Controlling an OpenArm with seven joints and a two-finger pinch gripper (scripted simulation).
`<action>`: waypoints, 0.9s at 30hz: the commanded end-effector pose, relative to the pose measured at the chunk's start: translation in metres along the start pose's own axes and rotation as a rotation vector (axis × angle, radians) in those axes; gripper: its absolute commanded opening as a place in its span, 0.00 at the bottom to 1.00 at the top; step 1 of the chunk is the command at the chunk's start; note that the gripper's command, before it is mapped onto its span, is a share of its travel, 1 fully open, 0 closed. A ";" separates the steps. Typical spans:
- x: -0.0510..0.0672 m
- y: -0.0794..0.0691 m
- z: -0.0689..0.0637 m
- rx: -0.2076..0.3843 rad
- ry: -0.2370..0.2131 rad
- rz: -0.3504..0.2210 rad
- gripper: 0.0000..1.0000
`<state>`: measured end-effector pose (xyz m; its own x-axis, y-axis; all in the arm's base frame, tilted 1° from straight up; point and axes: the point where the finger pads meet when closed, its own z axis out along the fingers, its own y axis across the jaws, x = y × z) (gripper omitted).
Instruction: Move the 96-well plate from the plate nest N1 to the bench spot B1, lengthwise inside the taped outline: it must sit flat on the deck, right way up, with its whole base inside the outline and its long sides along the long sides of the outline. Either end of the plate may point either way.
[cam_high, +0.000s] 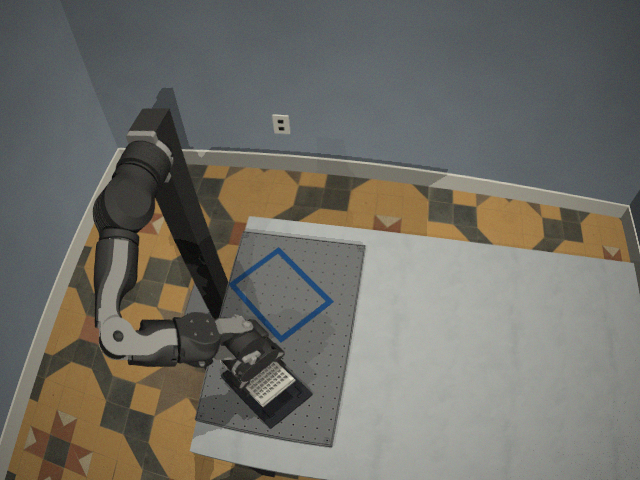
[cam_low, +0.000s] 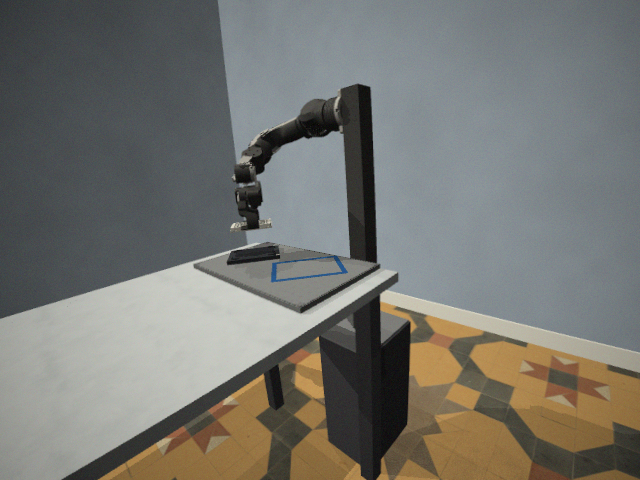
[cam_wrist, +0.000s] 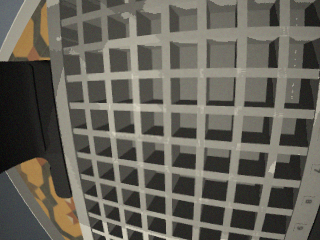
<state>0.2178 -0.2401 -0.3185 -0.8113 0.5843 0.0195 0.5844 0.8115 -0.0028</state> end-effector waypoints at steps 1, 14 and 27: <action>-0.002 0.001 -0.001 -0.008 -0.008 0.003 0.00; 0.025 0.031 0.001 -0.006 -0.014 0.046 0.00; 0.030 0.038 0.002 -0.009 -0.013 0.045 0.00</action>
<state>0.2160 -0.1981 -0.3204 -0.7831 0.6219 0.0045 0.6219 0.7831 0.0013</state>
